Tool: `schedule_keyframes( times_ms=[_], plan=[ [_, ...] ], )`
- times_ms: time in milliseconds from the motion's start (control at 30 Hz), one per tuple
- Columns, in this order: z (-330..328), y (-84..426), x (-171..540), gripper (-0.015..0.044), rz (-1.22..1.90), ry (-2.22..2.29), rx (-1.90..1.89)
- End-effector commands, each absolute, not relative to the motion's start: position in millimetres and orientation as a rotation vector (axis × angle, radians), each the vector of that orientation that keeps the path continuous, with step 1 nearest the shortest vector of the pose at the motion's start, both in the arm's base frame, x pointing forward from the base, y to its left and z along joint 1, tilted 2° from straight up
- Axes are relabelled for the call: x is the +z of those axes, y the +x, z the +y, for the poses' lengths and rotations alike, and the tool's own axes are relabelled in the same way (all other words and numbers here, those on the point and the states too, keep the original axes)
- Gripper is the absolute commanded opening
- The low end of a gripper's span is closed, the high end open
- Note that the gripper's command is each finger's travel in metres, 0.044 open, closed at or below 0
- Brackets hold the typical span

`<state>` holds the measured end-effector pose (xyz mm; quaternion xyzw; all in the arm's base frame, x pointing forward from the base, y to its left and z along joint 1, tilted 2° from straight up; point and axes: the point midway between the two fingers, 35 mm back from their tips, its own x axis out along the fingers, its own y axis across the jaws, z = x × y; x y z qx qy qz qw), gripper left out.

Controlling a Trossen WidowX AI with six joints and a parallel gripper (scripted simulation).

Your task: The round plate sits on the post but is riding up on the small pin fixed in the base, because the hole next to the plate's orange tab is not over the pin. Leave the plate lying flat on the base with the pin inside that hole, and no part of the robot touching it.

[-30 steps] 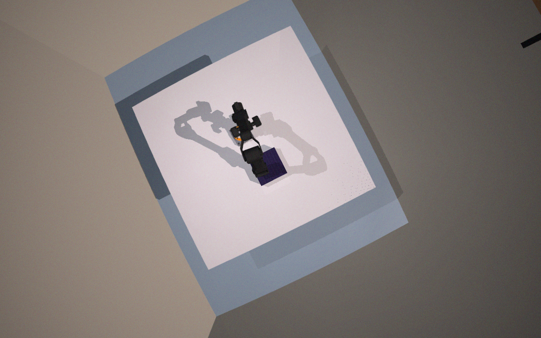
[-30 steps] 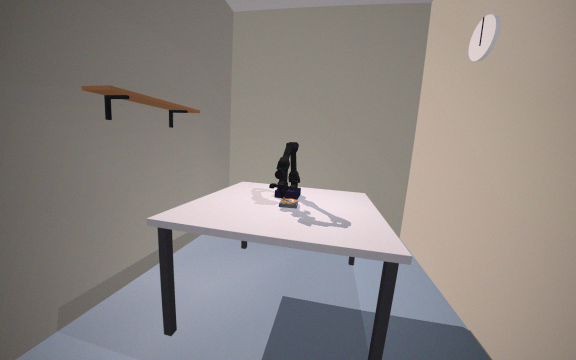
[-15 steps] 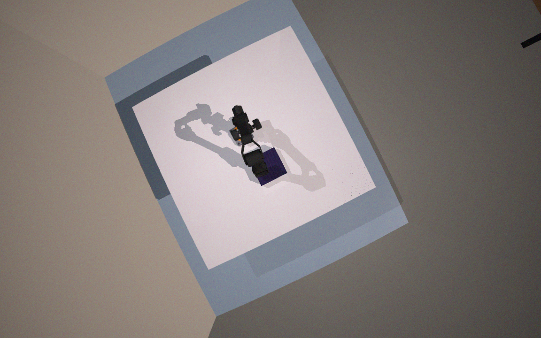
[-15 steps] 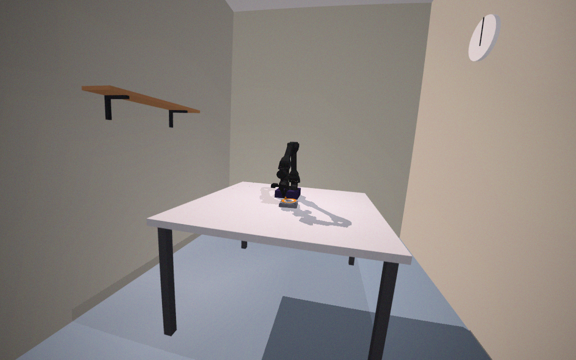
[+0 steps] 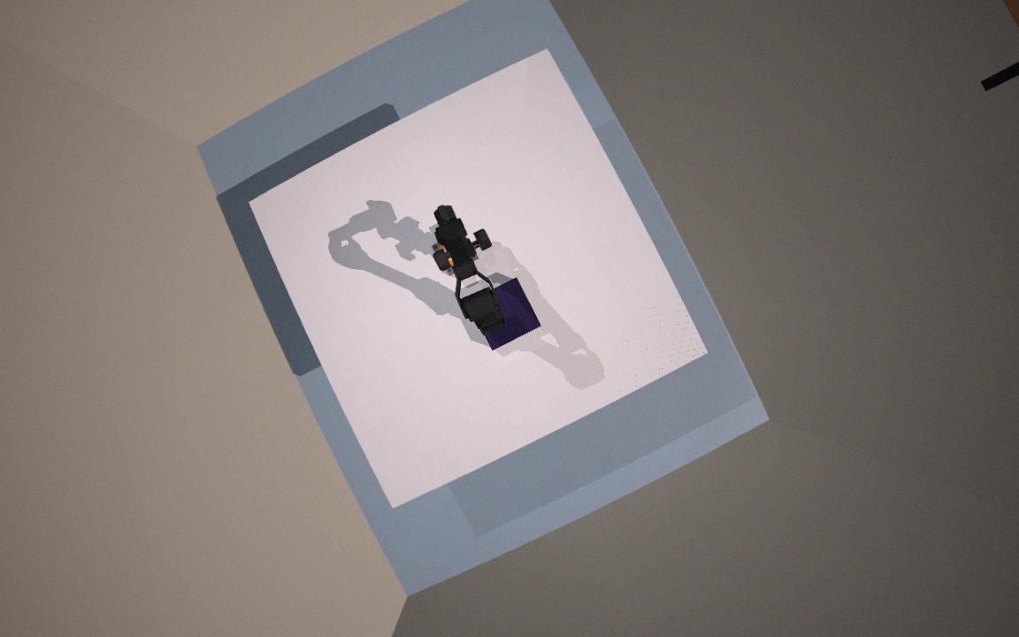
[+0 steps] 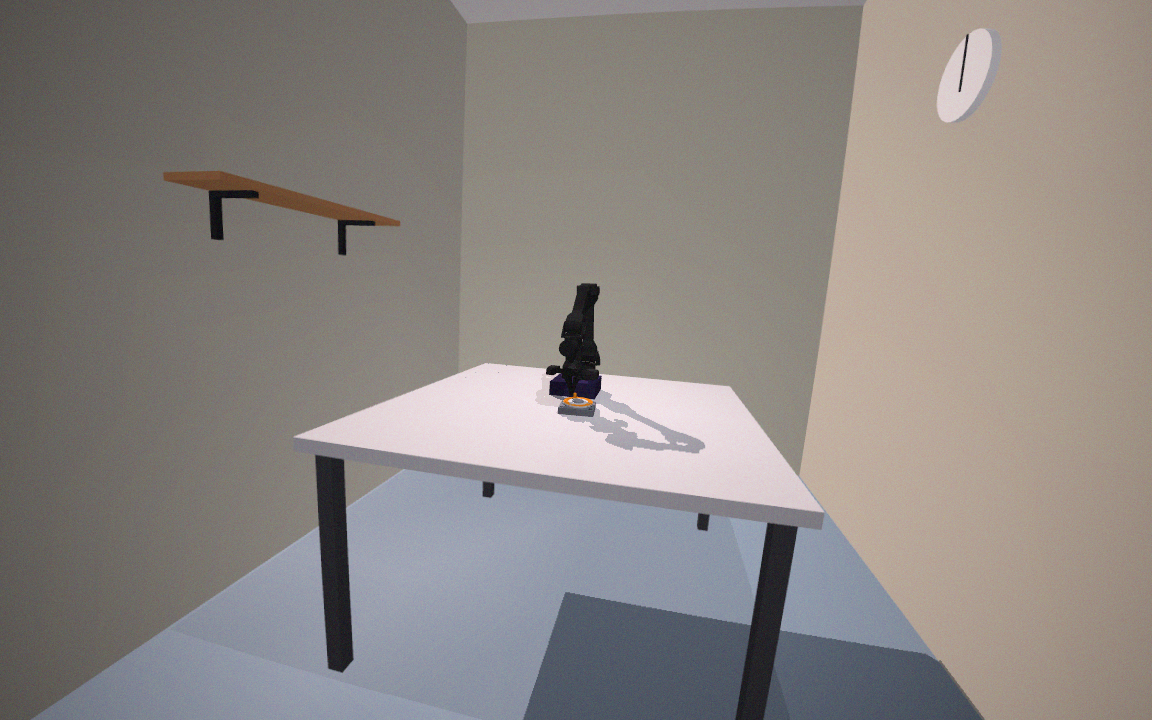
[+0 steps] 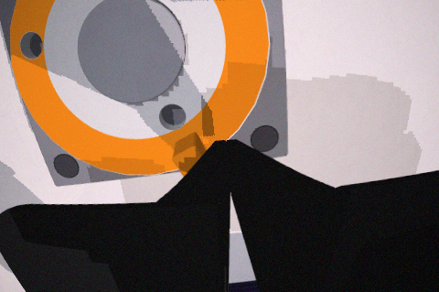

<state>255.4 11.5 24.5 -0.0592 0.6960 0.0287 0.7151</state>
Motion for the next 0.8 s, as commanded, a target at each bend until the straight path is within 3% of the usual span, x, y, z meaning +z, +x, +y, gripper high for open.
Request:
schedule_keyframes(
  times_ms=[0,767],
  plan=[
    [16.5,250.1,25.3,0.0000,1.540,-0.128,0.068],
    [29.6,243.1,23.1,0.0000,1.540,-0.127,0.069]
  ],
)
